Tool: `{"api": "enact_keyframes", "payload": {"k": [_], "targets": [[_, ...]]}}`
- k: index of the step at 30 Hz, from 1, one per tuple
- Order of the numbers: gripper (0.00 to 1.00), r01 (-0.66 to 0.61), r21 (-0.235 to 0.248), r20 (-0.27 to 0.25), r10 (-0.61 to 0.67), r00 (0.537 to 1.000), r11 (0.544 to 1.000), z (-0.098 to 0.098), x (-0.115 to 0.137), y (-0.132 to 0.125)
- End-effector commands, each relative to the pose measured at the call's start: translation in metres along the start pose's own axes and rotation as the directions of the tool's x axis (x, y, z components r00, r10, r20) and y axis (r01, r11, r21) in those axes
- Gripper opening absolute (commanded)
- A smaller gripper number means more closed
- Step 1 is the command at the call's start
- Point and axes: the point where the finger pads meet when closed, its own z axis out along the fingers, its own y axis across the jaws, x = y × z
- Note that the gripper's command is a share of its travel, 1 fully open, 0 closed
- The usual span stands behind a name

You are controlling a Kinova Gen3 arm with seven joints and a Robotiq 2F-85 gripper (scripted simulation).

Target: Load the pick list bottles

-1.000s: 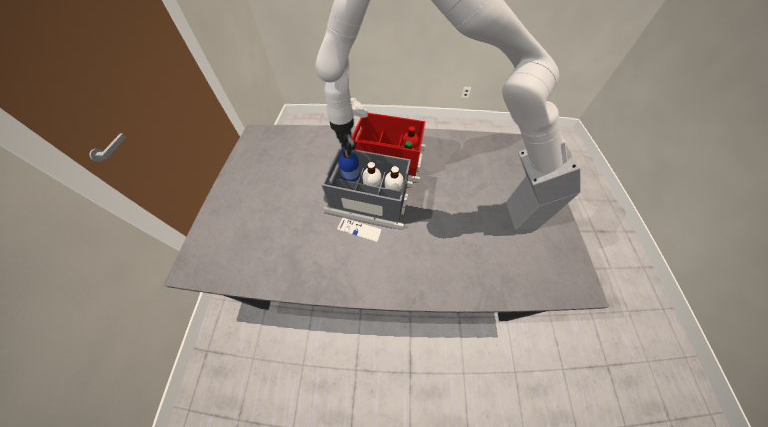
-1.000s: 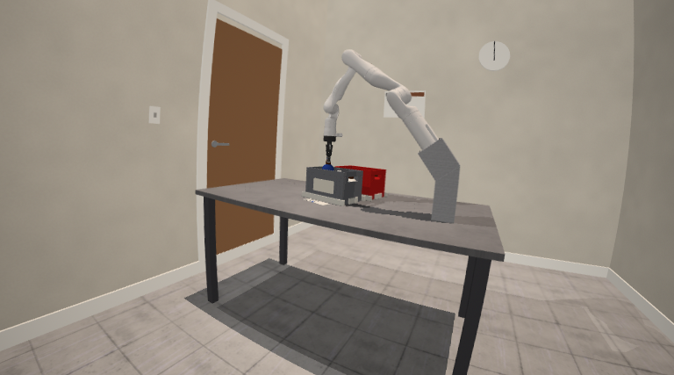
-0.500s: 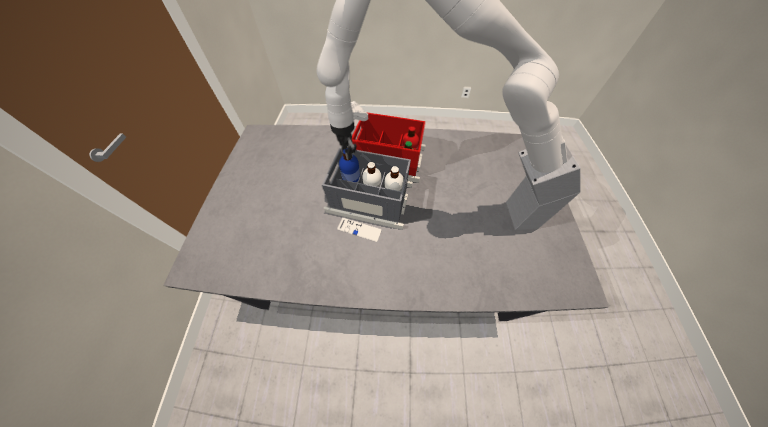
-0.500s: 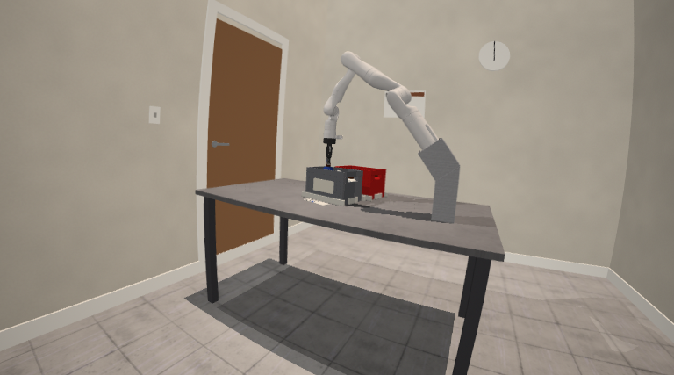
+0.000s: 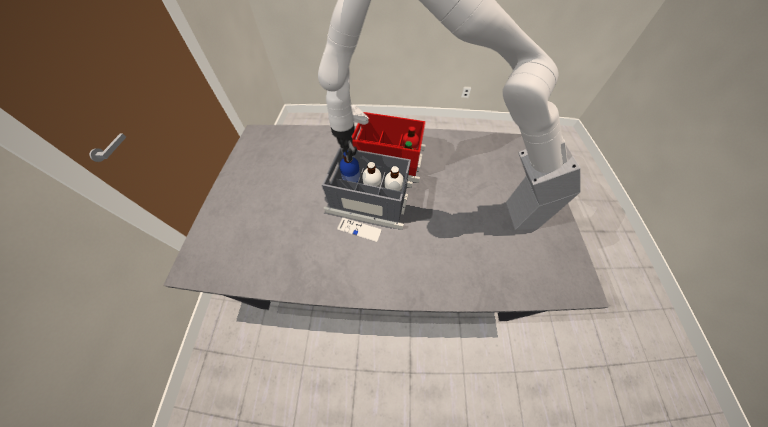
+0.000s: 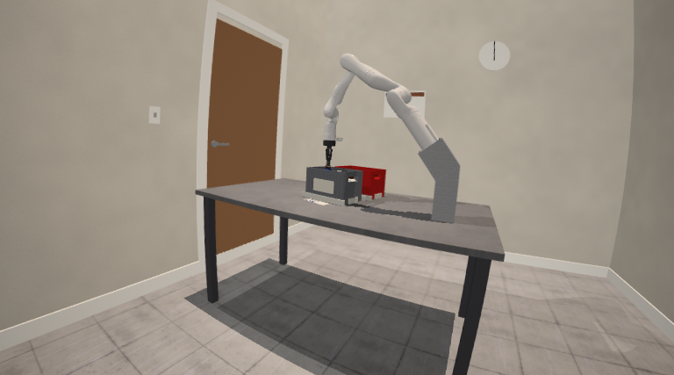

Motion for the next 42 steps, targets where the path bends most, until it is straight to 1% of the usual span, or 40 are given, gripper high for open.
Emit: {"api": "enact_keyframes", "payload": {"k": [1,6,42], "targets": [[0.10,0.000,0.002,0.001,0.000,1.000,1.000,0.002,0.000,-0.001],[0.10,0.000,0.002,0.001,0.000,1.000,1.000,0.007,0.000,-0.001],[0.10,0.000,0.002,0.001,0.000,1.000,1.000,0.023,0.000,-0.001]]}}
